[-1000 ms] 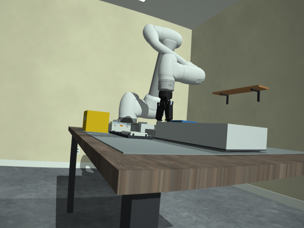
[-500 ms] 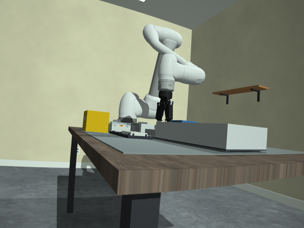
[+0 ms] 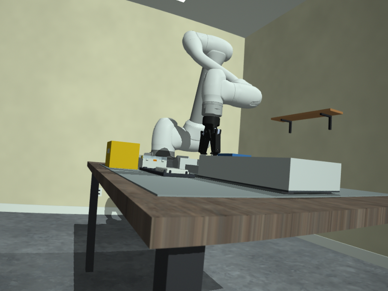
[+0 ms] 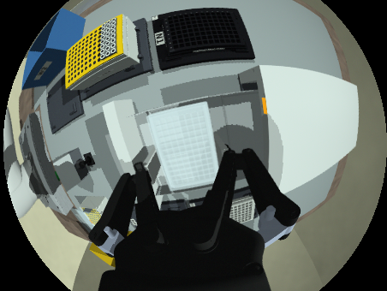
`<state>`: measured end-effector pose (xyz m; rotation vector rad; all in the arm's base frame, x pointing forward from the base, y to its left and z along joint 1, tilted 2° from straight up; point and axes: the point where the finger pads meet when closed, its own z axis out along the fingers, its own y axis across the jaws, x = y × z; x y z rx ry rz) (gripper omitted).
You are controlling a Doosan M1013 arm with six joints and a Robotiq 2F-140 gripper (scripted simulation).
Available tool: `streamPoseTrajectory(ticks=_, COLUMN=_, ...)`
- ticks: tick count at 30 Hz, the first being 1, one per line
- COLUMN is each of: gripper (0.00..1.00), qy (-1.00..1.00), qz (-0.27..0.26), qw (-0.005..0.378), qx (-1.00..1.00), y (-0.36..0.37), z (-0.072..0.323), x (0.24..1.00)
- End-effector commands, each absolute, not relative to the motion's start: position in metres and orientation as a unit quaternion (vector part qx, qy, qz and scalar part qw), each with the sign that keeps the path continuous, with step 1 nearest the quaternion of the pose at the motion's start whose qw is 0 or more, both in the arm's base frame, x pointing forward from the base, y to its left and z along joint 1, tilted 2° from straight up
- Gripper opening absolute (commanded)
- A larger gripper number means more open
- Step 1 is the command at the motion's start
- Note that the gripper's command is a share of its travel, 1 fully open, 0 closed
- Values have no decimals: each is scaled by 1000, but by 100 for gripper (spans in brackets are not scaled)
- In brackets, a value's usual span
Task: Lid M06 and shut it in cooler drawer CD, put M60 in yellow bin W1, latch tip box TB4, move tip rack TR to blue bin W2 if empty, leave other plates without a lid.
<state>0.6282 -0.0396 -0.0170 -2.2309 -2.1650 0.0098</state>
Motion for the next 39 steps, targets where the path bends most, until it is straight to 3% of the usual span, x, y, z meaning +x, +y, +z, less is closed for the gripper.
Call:
streamPoseTrajectory(ticks=1, gripper=0, qy=-696, qz=3, qw=16, qx=-718, y=-40, z=-18, x=628)
streamPoseTrajectory(ticks=39, gripper=0, qy=-696, qz=3, qw=16, qx=-718, y=-39, z=-30, x=628)
